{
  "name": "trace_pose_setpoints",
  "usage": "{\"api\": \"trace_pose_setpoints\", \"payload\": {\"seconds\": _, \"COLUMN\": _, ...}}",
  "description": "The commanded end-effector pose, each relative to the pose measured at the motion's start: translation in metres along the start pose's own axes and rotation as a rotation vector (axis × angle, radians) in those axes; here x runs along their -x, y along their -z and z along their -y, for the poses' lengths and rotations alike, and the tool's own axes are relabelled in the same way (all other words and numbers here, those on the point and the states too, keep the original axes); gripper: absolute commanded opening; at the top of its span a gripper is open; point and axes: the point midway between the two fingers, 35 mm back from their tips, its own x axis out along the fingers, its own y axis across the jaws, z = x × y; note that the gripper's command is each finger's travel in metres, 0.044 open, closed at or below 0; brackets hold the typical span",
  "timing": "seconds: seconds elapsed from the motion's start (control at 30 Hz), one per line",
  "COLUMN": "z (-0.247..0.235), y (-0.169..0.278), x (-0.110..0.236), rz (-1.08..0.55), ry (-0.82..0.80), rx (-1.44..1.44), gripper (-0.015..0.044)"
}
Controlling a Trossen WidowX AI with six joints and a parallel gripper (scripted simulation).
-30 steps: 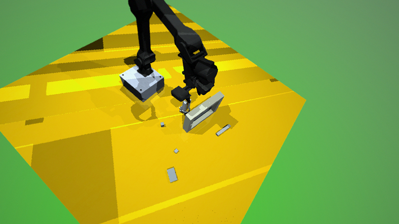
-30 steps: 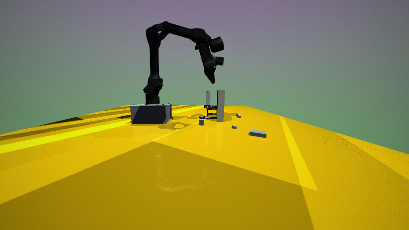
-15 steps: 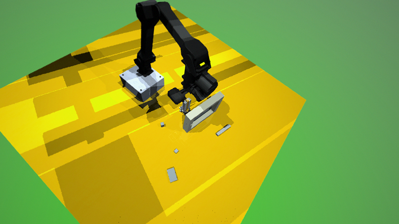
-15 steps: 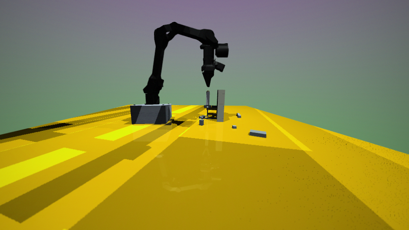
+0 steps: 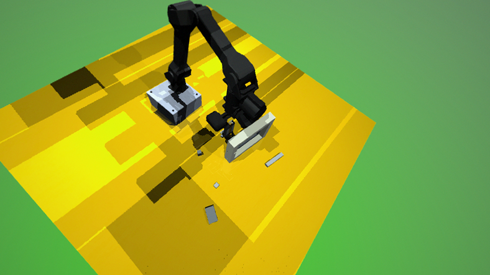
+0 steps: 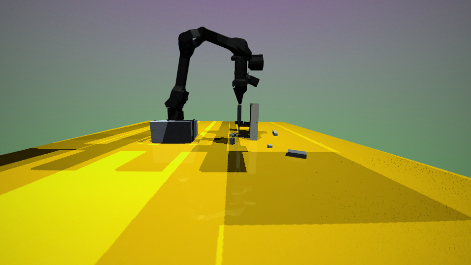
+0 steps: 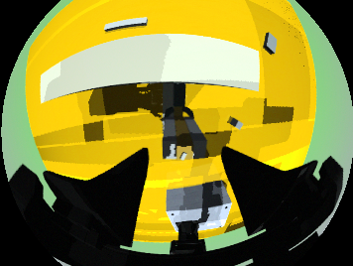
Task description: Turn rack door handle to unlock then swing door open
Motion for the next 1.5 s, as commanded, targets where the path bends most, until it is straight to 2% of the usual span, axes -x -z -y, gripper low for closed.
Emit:
{"api": "trace_pose_setpoints", "payload": {"seconds": 0.0, "z": -0.001, "y": 0.000, "x": -0.010, "rz": -0.006, "ry": -0.004, "rx": -0.005, "gripper": 0.0299}}
{"api": "trace_pose_setpoints", "payload": {"seconds": 0.93, "z": -0.001, "y": 0.002, "x": -0.053, "rz": -0.006, "ry": -0.004, "rx": -0.006, "gripper": 0.0299}}
{"api": "trace_pose_setpoints", "payload": {"seconds": 1.17, "z": -0.001, "y": 0.002, "x": -0.053, "rz": -0.006, "ry": -0.004, "rx": -0.006, "gripper": 0.0115}}
{"api": "trace_pose_setpoints", "payload": {"seconds": 1.47, "z": -0.001, "y": 0.002, "x": -0.053, "rz": -0.006, "ry": -0.004, "rx": -0.006, "gripper": 0.0055}}
